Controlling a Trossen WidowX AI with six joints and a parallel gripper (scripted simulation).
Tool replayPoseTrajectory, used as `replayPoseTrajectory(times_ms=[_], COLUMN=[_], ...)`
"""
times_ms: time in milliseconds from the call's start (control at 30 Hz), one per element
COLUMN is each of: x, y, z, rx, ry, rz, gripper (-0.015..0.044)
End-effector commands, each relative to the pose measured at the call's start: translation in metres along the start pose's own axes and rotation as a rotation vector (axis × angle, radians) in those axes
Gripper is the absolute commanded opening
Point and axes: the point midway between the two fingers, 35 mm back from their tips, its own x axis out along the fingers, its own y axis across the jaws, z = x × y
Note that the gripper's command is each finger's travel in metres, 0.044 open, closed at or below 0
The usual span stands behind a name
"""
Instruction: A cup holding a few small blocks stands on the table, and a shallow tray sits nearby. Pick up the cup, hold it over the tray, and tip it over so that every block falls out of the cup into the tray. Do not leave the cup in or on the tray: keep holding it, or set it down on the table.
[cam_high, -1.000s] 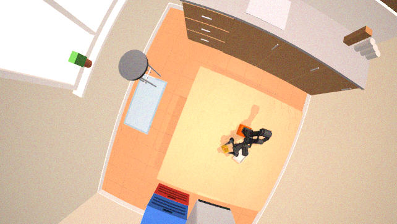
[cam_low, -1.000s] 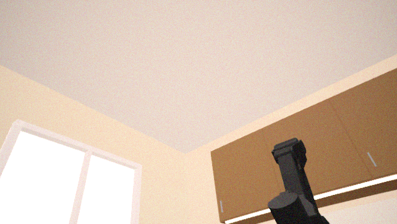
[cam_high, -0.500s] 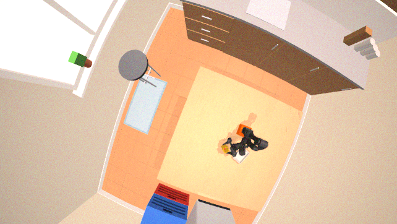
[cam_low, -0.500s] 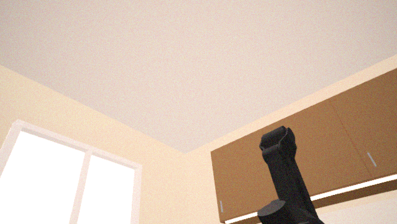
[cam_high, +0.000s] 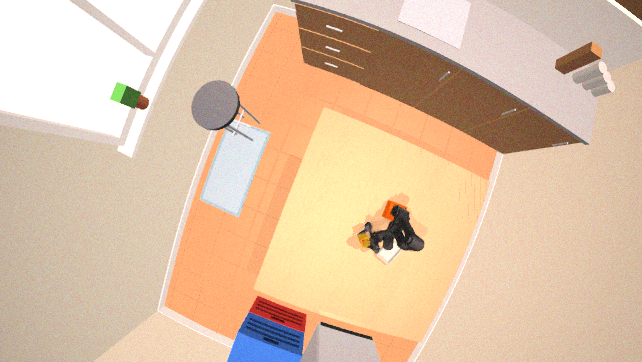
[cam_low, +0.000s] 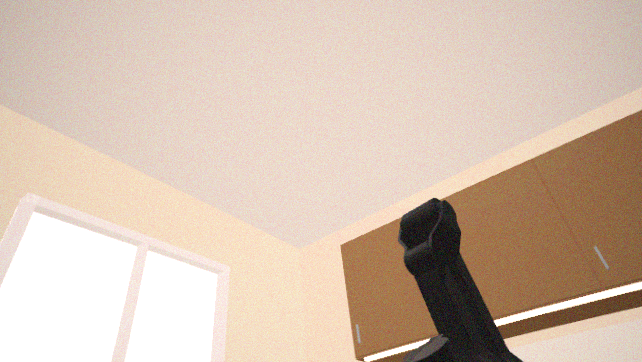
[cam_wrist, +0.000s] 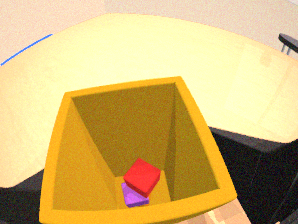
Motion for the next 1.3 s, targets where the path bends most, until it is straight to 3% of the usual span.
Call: replayPoseTrajectory(times_ms=[0,333,900,1167,1267], x=[0.0025,0.0025,0.0025,-0.0001,-0.0014], y=[0.0004,0.0004,0.0004,0.0006,0.0007], z=[0.0002,0.0002,0.0002,0.006,0.0087], rx=[-0.001,-0.001,-0.001,-0.001,-0.001], ry=[-0.002,-0.002,-0.002,-0.002,-0.002], rz=[0.004,0.004,0.004,0.004,0.004], gripper=[0.0332,0.0332,0.0218,0.0008,0.0])
